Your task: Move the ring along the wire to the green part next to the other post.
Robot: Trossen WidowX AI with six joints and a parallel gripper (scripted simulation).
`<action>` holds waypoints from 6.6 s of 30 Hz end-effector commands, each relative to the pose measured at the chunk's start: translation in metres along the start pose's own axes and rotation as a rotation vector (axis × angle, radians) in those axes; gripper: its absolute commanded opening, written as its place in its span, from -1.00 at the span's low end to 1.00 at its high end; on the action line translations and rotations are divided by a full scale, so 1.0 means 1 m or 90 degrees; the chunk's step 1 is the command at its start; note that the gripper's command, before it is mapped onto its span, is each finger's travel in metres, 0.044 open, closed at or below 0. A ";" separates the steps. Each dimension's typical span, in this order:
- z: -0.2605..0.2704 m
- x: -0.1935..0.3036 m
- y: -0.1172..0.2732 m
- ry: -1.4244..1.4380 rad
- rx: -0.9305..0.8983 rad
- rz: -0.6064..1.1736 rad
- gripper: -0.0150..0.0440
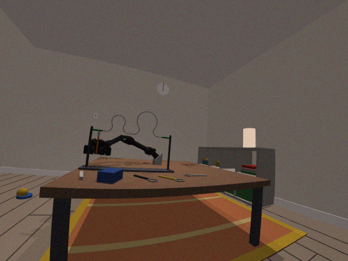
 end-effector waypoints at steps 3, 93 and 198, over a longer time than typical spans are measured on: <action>-0.001 0.000 0.000 -0.003 0.003 0.002 0.05; 0.047 -0.062 0.053 -0.026 0.053 0.326 -1.00; 0.190 -0.175 0.051 -1.114 -0.237 0.284 -1.00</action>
Point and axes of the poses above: the point midway between the two fingers, 35 mm back from their tips, its own y axis back along the fingers, its own z axis across the jaws, x = y × z, the point moved 8 cm from there along y, back along the fingers, and after that the axes turned 11 degrees about -y, right-handed, at the moved point
